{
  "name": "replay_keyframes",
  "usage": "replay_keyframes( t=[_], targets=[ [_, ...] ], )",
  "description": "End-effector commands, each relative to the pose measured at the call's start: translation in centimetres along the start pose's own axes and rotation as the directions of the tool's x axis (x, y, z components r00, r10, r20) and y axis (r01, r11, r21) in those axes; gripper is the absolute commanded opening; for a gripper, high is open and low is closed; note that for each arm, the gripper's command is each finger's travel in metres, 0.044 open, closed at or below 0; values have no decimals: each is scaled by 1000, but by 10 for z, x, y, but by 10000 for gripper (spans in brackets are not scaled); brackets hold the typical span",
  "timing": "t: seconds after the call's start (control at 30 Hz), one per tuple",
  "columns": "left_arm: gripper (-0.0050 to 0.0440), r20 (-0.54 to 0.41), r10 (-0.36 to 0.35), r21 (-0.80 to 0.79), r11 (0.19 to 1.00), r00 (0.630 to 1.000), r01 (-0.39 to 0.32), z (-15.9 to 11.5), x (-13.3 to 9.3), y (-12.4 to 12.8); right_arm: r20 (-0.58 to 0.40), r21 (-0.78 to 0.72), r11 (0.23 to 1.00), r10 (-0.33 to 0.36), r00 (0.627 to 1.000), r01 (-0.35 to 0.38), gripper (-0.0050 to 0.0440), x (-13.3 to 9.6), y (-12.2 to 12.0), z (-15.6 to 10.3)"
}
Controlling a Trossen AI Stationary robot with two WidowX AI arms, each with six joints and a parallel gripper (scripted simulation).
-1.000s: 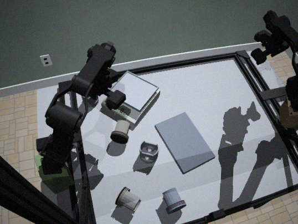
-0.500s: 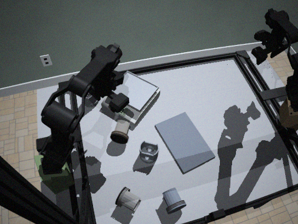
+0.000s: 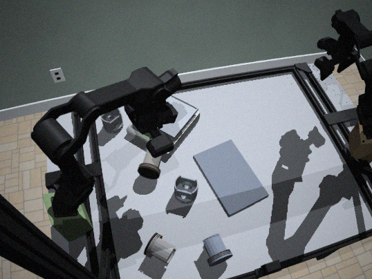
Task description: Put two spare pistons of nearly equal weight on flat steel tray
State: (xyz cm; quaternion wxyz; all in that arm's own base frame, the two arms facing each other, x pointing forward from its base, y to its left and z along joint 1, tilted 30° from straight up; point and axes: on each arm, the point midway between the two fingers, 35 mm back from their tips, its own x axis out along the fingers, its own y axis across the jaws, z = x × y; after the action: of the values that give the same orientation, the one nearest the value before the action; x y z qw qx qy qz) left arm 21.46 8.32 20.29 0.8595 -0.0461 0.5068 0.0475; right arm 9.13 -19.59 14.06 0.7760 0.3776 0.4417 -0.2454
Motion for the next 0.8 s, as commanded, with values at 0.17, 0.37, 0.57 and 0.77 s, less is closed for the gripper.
replay_keyframes(
  t=[0.17, 0.37, 0.57, 0.77],
  targets=[
    [378, 16, 4, 227, 974, 1000, -8, 21, -3, -39, 3, -6, 1000, 5, 1000, -5, 440, -1, 0, 1],
    [378, 16, 4, 245, 969, 1000, -8, 32, -3, -61, 3, -6, 1000, 5, 1000, -5, 440, -1, 0, 1],
    [378, 16, 4, 245, 969, 1000, -8, 42, -3, -84, 3, -6, 1000, 5, 1000, -5, 440, -1, 0, 1],
    [378, 16, 4, 245, 969, 1000, -8, 55, -3, -111, 3, -6, 1000, 5, 1000, -5, 440, -1, 0, 1]
  ],
)
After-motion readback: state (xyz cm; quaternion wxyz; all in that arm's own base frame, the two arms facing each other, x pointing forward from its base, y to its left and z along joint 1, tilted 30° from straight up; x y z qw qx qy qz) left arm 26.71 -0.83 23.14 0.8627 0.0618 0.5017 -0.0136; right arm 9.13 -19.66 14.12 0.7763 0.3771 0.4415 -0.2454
